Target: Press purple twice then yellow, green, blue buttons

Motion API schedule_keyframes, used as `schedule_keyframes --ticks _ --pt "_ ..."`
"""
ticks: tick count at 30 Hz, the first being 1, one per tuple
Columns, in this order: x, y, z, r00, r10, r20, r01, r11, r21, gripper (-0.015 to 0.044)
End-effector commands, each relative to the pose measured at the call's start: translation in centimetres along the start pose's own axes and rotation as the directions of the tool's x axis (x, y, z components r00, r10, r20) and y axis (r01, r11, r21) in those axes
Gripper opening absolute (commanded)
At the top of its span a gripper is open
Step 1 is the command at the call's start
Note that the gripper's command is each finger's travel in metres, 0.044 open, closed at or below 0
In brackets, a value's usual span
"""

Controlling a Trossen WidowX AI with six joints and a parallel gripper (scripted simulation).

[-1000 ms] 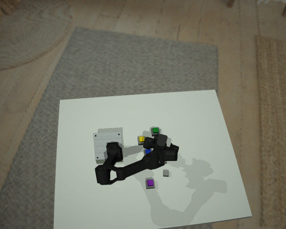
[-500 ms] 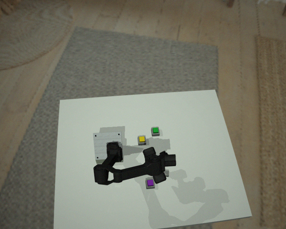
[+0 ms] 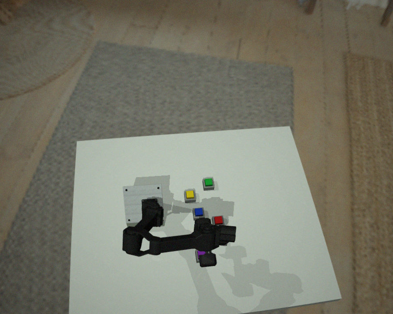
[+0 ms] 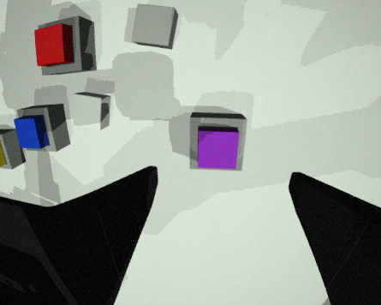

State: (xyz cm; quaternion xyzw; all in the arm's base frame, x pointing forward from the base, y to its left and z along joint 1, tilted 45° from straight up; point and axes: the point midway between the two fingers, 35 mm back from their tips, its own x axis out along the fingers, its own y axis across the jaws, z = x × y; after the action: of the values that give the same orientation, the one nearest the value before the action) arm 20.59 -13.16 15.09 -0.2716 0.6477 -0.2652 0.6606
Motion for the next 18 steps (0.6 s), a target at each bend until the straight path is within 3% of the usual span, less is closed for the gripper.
schedule_keyframes --ticks 1,8,18 --pt "2.88 0.05 -0.59 1.000 -0.002 -0.011 0.002 1.000 -0.005 0.0190" --pt "2.88 0.05 -0.59 1.000 -0.002 -0.011 0.002 1.000 -0.005 0.0020" --pt "2.98 0.05 -0.58 1.000 -0.002 -0.011 0.002 1.000 -0.005 0.0020"
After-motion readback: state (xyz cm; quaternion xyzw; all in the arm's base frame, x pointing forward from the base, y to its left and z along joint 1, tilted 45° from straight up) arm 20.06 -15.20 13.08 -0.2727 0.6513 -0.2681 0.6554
